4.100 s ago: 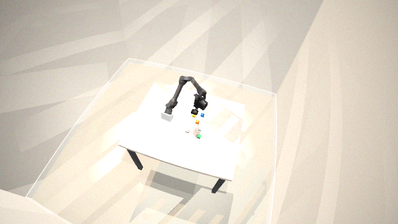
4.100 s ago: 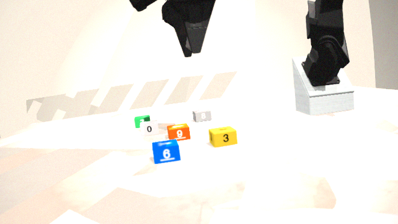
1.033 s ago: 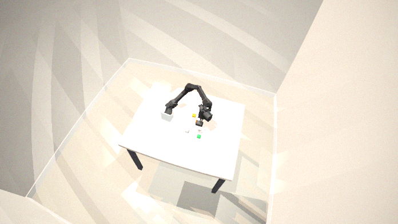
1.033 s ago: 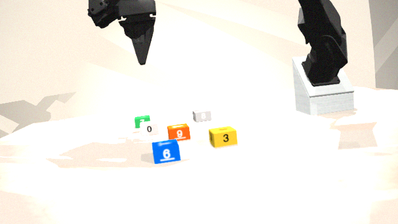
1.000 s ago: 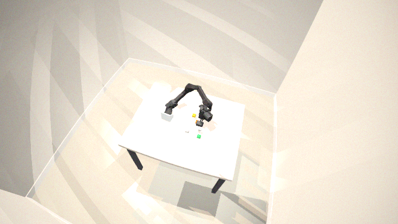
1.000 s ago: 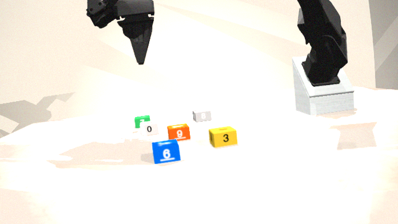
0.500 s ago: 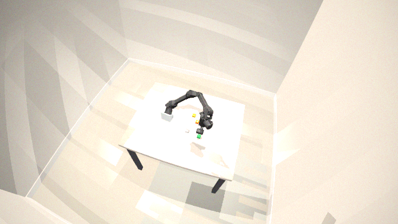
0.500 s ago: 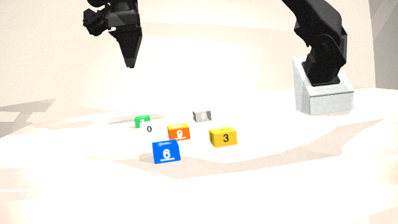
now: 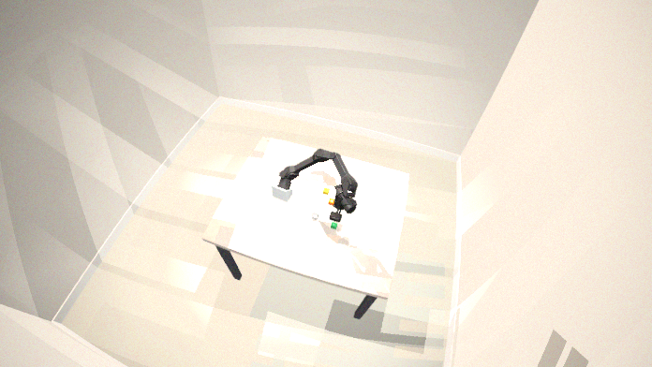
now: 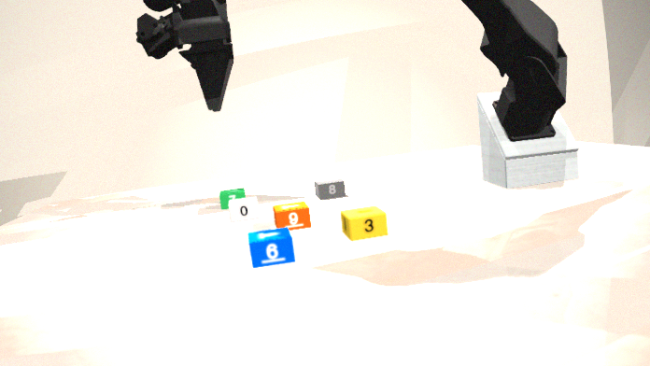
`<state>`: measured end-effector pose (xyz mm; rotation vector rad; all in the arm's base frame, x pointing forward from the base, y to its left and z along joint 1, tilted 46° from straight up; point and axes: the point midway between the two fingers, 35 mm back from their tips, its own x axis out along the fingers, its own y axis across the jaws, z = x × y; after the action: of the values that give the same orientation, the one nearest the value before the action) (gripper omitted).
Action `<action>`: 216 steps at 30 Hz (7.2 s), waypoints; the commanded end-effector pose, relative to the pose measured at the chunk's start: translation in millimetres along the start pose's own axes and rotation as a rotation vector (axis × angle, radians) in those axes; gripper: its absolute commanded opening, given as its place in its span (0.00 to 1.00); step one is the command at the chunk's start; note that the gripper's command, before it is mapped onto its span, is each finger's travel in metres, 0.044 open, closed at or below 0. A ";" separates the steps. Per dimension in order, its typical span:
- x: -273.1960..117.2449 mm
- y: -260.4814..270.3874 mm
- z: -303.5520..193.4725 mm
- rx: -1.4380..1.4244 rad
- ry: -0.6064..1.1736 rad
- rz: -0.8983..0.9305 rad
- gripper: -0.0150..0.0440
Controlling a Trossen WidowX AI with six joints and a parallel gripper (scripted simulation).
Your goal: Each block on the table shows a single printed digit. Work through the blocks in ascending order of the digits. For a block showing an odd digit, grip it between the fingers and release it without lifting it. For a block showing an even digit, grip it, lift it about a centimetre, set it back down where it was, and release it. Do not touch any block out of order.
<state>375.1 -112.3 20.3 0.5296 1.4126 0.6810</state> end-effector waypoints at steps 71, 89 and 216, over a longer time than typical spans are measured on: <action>117.0 72.4 -25.7 -0.002 0.000 0.008 0.46; 107.8 72.2 -25.6 -0.002 0.000 0.007 0.46; 104.3 221.6 -127.9 0.003 0.005 0.013 0.93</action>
<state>227.3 105.7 92.7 0.5322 1.4097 0.6906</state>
